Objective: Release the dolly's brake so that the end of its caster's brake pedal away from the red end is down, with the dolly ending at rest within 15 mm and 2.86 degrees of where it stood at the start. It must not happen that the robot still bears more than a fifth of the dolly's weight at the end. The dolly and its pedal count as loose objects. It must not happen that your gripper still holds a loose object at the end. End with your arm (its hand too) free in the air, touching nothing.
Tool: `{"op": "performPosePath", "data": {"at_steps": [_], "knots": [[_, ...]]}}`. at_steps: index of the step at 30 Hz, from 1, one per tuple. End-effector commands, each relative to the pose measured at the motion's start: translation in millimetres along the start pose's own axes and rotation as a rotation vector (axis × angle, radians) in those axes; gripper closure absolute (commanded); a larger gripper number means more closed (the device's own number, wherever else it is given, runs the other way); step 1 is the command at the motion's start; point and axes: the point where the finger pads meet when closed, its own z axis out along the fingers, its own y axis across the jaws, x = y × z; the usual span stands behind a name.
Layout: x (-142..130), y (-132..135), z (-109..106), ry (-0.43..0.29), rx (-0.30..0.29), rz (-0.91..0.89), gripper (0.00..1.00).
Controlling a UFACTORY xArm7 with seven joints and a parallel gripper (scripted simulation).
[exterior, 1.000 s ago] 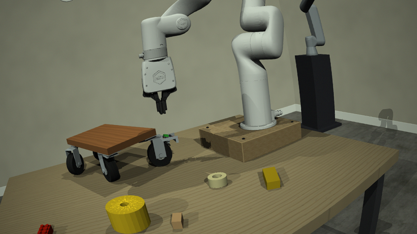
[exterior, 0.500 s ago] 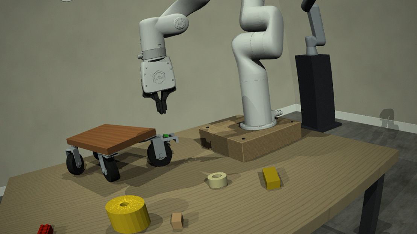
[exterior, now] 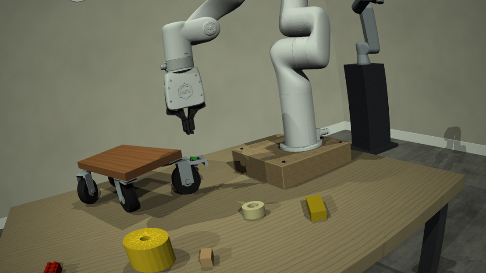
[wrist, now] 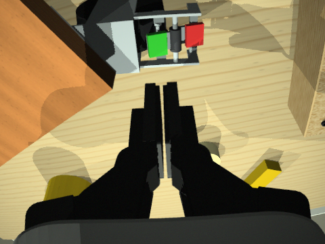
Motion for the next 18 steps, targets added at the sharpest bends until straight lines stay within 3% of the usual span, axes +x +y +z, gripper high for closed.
{"op": "performPosePath", "data": {"at_steps": [1, 18], "knots": [[0, -1, 4, 0.0, 0.003, 0.0, 1.0], [0, -2, 32, 0.0, 0.003, 0.0, 1.0]]}}
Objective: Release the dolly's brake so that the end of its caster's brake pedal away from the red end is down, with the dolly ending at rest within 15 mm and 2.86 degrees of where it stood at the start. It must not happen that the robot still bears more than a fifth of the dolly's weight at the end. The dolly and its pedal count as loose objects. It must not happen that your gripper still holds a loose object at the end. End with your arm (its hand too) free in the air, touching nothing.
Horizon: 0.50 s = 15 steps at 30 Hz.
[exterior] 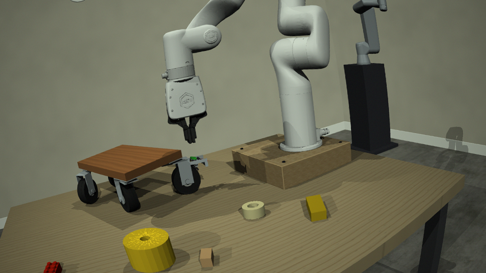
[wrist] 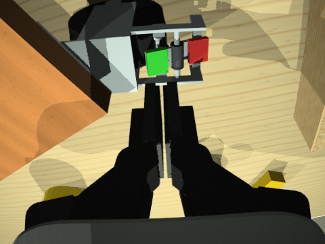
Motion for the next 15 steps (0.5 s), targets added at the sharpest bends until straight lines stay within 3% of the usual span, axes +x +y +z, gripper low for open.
{"op": "performPosePath", "data": {"at_steps": [1, 15], "knots": [[0, -2, 10, 0.0, 0.003, 0.0, 1.0], [0, -2, 31, 0.0, 0.003, 0.0, 1.0]]}}
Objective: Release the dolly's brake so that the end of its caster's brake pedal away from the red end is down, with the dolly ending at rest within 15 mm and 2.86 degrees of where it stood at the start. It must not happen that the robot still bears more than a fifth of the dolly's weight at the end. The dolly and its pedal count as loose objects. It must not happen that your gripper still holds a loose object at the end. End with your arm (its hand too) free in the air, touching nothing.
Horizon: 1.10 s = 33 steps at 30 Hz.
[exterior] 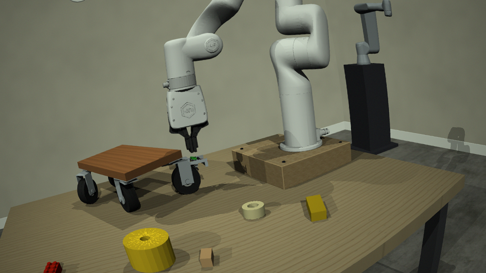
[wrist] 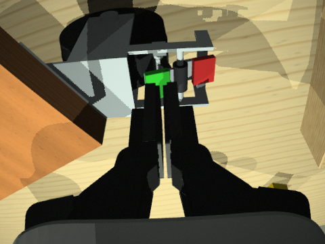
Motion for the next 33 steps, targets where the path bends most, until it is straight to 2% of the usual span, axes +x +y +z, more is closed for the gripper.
{"op": "performPosePath", "data": {"at_steps": [1, 33], "knots": [[-0.2, -1.8, 6.8, -0.001, 0.002, 0.0, 1.0], [-0.1, -2.0, 13.3, -0.001, 0.003, 0.0, 1.0]]}}
